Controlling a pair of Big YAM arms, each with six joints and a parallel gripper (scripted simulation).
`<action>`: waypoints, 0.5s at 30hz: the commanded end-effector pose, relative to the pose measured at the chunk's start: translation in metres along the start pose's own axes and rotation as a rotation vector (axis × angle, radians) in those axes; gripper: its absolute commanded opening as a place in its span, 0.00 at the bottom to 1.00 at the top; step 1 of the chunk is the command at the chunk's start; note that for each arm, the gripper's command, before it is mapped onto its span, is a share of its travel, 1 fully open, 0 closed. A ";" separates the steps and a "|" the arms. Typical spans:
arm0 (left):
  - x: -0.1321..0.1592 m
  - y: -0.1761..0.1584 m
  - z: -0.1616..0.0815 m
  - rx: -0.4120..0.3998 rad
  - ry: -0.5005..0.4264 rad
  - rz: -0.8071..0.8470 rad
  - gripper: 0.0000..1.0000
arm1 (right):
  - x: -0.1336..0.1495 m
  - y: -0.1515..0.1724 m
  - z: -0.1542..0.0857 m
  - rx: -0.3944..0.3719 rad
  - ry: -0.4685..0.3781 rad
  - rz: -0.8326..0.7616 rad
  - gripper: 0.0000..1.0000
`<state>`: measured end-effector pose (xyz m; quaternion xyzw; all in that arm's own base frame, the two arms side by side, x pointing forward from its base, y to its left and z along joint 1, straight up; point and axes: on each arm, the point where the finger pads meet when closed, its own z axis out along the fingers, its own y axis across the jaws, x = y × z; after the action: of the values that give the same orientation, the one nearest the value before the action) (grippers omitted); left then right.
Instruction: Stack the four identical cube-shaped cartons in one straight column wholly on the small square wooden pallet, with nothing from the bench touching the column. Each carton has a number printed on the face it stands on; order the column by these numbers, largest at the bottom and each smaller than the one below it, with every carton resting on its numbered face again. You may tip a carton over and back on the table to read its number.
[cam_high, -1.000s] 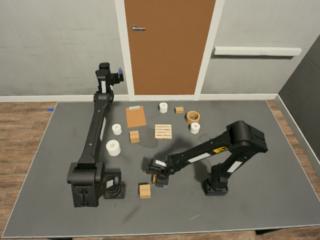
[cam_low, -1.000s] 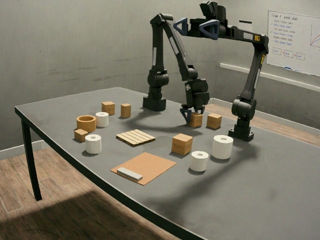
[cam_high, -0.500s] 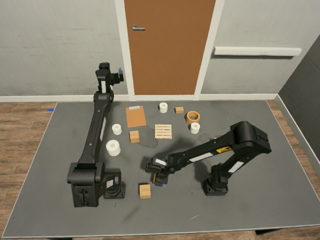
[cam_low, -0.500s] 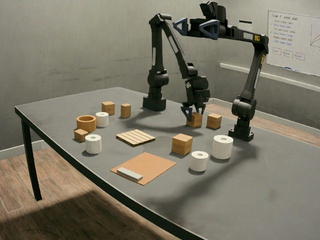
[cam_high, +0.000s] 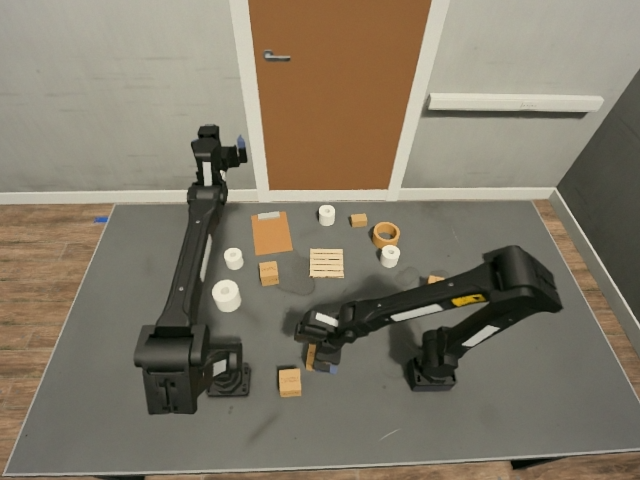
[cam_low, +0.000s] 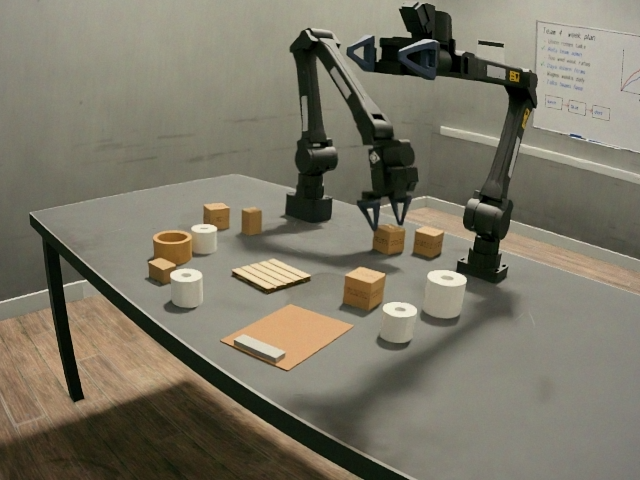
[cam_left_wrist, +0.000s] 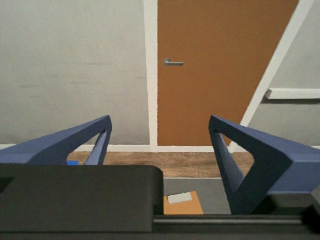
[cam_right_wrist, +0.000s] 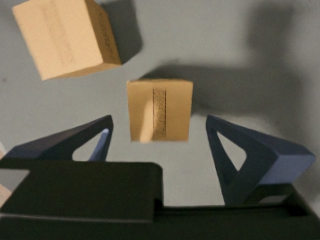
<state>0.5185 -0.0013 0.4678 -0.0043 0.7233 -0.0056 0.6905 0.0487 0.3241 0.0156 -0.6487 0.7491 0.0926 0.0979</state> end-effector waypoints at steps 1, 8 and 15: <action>-0.030 0.000 -0.002 -0.002 -0.057 0.014 1.00 | -0.030 -0.004 -0.044 0.005 -0.059 0.004 1.00; -0.030 0.000 -0.002 -0.002 -0.057 0.014 1.00 | -0.003 -0.003 -0.038 0.002 0.012 -0.002 1.00; -0.030 0.000 -0.002 -0.002 -0.057 0.014 1.00 | -0.013 -0.005 -0.043 0.003 -0.015 -0.007 0.89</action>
<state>0.5185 -0.0013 0.4678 -0.0043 0.7233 -0.0056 0.6905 0.0470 0.3087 0.0442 -0.6490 0.7503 0.0866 0.0912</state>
